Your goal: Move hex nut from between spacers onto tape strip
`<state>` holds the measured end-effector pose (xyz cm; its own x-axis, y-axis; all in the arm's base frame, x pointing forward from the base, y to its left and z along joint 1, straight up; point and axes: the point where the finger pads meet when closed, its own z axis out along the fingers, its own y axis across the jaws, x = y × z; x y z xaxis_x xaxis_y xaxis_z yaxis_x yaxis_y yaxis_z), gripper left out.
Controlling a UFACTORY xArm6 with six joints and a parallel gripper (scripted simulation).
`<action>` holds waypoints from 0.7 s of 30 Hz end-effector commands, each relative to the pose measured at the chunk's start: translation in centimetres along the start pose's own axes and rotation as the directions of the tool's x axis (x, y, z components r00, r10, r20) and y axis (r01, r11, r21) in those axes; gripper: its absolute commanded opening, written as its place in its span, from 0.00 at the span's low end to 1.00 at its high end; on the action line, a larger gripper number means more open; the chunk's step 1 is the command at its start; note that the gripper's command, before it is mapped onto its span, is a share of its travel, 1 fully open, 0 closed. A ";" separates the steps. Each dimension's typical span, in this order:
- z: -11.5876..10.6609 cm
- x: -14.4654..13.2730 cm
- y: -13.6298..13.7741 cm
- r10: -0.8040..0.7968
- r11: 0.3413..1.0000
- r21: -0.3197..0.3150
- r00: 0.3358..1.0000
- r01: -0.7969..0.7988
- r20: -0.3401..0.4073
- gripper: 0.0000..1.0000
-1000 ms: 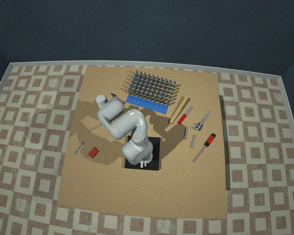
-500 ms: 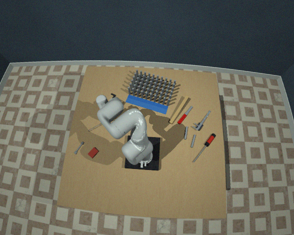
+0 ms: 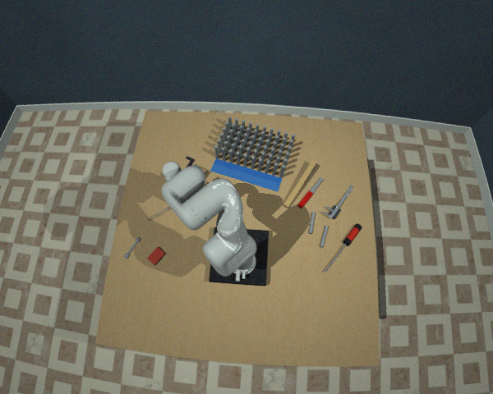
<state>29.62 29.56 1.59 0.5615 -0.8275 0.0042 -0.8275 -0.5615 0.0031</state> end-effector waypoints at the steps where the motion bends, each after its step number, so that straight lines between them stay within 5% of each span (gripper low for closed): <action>1: 0.7 0.0 -0.2 0.000 1.000 0.004 1.000 0.000 0.001 0.65; 21: 3.0 0.0 -0.2 0.000 1.000 0.004 1.000 0.000 0.001 0.65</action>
<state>29.62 29.54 -1.31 0.5615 -0.8275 0.0042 -0.8275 -0.5615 0.0035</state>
